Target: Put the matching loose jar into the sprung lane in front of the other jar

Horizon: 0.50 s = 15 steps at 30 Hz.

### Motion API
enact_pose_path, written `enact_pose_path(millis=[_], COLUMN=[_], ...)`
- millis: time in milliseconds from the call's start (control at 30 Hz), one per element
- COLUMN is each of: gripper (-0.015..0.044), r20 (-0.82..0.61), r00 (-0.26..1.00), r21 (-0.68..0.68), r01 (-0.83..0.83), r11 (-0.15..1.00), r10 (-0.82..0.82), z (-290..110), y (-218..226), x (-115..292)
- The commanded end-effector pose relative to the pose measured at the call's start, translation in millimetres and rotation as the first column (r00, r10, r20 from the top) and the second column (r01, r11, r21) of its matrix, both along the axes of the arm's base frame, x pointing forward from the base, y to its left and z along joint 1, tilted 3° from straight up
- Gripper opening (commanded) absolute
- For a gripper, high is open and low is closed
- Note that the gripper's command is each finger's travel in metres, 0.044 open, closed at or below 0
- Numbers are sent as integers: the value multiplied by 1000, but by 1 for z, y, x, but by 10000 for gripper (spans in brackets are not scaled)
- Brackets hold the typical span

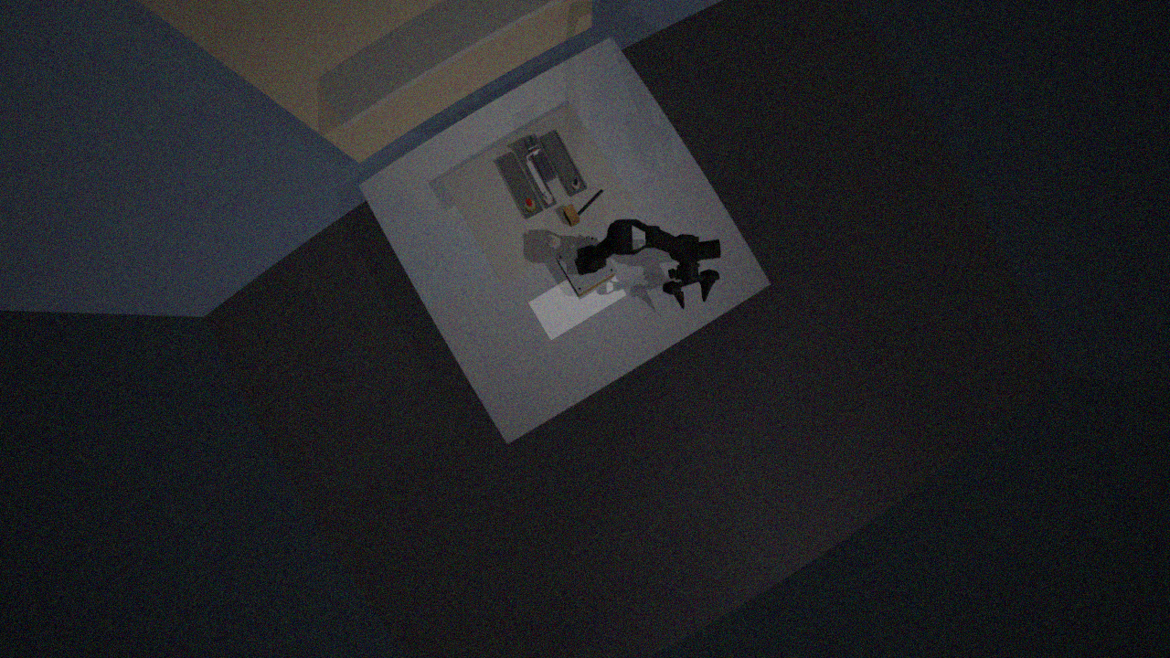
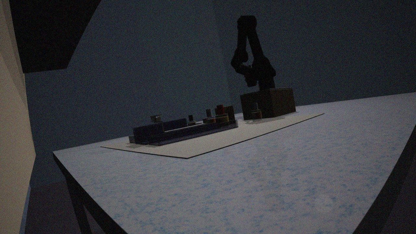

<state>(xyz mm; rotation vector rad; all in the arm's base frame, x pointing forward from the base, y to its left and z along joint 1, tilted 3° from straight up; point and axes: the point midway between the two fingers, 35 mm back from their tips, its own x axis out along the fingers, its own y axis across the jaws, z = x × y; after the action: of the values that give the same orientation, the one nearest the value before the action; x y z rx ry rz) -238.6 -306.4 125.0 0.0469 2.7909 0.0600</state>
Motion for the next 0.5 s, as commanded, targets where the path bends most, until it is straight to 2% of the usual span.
enact_pose_path(millis=[0, 67, 267, 467], gripper=[426, 440, 440, 440], r20=[3, 27, 154, 307], r00=[1000, 998, 946, 826], r21=[-7, -58, -279, -458], r01=[-7, -58, -235, -308], r11=[1000, 997, 931, 834], r10=[7, 59, 285, 474], z=[0, -4, -19, -34], y=[-2, -14, -49, -49], x=[3, 23, 126, 236])
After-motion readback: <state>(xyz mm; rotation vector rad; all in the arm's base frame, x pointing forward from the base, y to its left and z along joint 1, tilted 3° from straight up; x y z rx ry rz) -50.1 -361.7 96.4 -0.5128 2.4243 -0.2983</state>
